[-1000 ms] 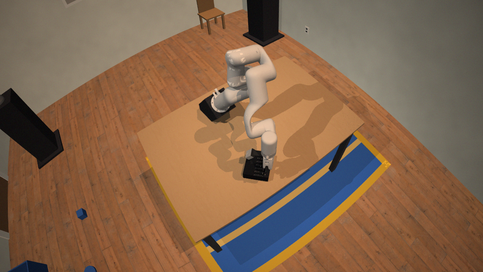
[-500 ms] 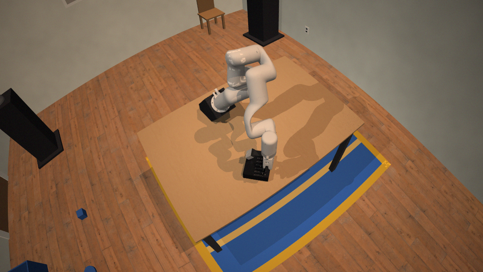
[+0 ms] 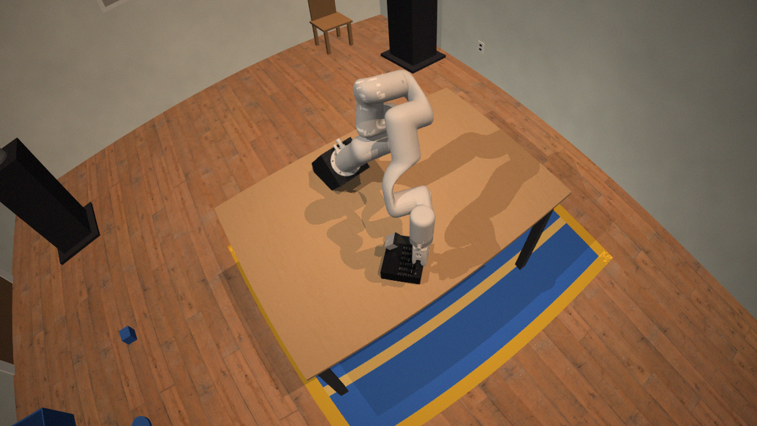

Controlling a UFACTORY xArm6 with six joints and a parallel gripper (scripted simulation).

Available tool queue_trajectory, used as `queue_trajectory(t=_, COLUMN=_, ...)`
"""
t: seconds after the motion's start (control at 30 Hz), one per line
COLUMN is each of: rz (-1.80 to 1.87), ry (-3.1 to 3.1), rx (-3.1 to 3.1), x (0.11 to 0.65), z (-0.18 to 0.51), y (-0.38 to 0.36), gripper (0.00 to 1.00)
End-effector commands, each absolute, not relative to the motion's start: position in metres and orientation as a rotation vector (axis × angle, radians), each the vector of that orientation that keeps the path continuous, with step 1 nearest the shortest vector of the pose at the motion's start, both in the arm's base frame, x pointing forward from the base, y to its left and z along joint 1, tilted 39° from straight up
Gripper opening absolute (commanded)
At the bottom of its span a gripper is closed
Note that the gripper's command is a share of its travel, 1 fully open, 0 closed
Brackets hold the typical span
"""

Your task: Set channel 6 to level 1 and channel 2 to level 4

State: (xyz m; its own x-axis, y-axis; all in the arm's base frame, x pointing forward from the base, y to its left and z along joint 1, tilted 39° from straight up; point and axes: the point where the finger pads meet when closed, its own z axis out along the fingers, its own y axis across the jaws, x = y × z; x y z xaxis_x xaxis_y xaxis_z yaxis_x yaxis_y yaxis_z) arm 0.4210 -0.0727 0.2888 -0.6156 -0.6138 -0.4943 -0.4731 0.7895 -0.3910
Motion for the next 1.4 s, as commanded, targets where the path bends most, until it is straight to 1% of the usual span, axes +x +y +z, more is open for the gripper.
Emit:
queue_trajectory(t=0.0, rz=-0.296, ry=2.347, rx=-0.802, x=0.422, z=0.29, y=-0.073, gripper=0.0)
queue_trajectory(t=1.37, rz=-0.296, ry=2.347, rx=-0.801, x=0.436, z=0.274, y=-0.072, gripper=0.0)
